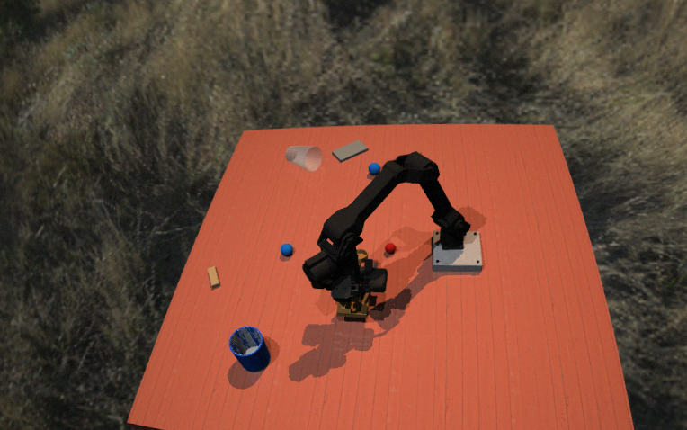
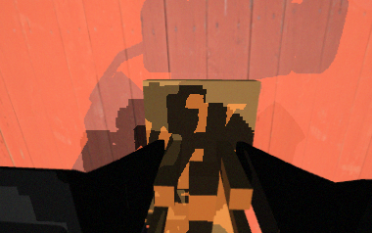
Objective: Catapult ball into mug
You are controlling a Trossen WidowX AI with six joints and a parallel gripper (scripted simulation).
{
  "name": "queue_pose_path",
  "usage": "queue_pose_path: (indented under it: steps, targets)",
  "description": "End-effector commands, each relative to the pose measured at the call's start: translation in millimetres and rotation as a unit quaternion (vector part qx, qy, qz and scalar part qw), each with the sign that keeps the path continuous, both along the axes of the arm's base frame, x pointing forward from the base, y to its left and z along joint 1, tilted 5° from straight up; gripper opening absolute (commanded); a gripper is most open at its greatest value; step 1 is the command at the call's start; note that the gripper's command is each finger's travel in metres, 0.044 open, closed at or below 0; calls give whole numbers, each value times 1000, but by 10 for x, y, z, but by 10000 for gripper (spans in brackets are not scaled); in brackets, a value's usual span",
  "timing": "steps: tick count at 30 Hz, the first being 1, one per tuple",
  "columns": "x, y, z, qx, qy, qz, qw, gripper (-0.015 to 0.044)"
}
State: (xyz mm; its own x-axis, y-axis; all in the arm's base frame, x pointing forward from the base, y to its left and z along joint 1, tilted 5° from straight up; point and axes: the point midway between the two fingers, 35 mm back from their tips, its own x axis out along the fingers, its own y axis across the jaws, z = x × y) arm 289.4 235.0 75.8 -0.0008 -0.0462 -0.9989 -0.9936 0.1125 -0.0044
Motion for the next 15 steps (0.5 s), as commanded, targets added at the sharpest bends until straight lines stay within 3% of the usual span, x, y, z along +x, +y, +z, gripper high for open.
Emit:
queue_pose_path:
  steps: [1, 15]
  targets:
    - [-4, -2, 44, 1, -3, -44, 999, 0]
    - [53, -16, 29, -1, -14, -278, 961, 0]
